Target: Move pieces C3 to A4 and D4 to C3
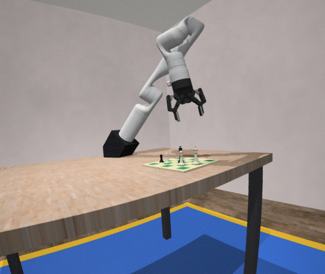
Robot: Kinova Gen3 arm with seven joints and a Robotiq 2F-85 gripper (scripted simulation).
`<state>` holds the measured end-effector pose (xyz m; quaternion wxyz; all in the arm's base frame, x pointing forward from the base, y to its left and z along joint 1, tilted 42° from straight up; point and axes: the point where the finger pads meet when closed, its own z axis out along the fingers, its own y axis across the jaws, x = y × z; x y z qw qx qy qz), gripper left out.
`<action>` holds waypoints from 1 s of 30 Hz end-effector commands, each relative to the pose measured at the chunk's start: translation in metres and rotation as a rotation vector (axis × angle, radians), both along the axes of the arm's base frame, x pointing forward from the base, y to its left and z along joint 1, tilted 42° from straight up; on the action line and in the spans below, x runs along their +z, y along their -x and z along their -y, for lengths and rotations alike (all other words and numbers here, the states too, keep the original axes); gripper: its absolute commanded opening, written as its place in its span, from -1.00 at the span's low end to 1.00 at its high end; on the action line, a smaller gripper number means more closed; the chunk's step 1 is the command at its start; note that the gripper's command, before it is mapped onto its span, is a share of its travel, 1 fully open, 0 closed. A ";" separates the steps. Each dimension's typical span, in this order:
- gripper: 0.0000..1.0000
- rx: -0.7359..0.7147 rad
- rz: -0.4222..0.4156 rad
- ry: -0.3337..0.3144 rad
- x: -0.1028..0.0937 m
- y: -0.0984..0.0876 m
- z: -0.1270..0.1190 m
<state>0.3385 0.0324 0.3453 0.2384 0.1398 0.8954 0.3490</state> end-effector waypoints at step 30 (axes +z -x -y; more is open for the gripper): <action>1.00 -0.013 -0.051 -0.055 0.004 -0.021 0.012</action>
